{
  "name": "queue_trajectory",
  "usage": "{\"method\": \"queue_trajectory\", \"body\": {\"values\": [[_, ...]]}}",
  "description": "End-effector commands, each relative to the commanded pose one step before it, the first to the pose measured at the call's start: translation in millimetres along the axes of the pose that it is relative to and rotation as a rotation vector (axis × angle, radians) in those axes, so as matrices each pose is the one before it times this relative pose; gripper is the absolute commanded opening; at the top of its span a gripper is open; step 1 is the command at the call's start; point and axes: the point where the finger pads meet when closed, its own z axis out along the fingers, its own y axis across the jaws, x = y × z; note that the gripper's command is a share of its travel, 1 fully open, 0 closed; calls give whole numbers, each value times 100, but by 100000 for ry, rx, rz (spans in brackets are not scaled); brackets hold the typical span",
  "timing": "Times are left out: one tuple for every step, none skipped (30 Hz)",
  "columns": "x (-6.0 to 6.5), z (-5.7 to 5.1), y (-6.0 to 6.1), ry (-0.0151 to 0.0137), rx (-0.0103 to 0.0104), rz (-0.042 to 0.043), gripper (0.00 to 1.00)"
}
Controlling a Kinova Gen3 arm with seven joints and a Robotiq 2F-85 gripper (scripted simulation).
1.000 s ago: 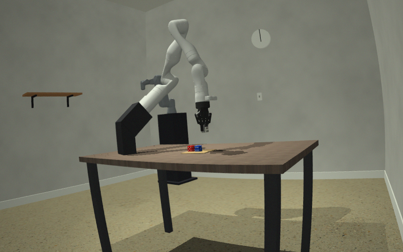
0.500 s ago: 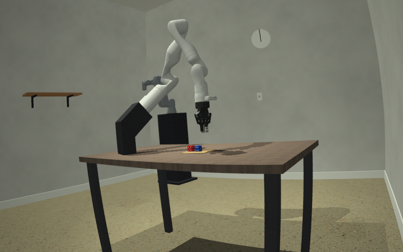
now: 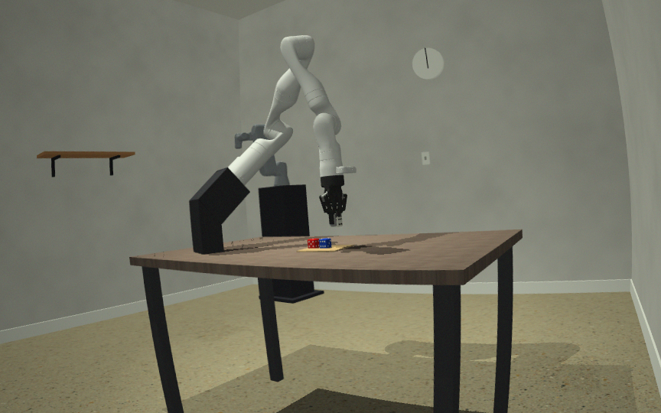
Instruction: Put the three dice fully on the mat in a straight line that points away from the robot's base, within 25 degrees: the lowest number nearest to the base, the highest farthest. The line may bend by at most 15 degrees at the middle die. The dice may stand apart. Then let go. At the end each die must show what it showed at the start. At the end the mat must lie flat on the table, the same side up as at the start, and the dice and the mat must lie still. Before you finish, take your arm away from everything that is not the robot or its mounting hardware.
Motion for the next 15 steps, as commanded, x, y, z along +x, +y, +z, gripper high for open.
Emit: {"method": "queue_trajectory", "body": {"values": [[-20, 1540, -378, -533, 484, -484, 26], [0, 0, 0, 0, 0, 0, 26], [1, 508, 2, 2, -6, -5, 26], [1, 505, 2, 2, -6, -5, 26], [1, 494, 2, 2, -5, -5, 26], [1, 477, 2, 2, -5, -5, 26], [1, 454, 2, 2, -5, -5, 26], [1, 426, 2, 2, -4, -5, 26], [1, 393, 1, 2, -4, -4, 26], [1, 356, 1, 2, -4, -4, 26], [1, 315, 1, 2, -3, -4, 26], [1, 273, 1, 2, -2, -3, 26], [0, 228, 1, 1, -2, -3, 26], [1, 184, 1, 1, -1, -2, 26], [1, 141, 0, 1, -1, -1, 26]]}}
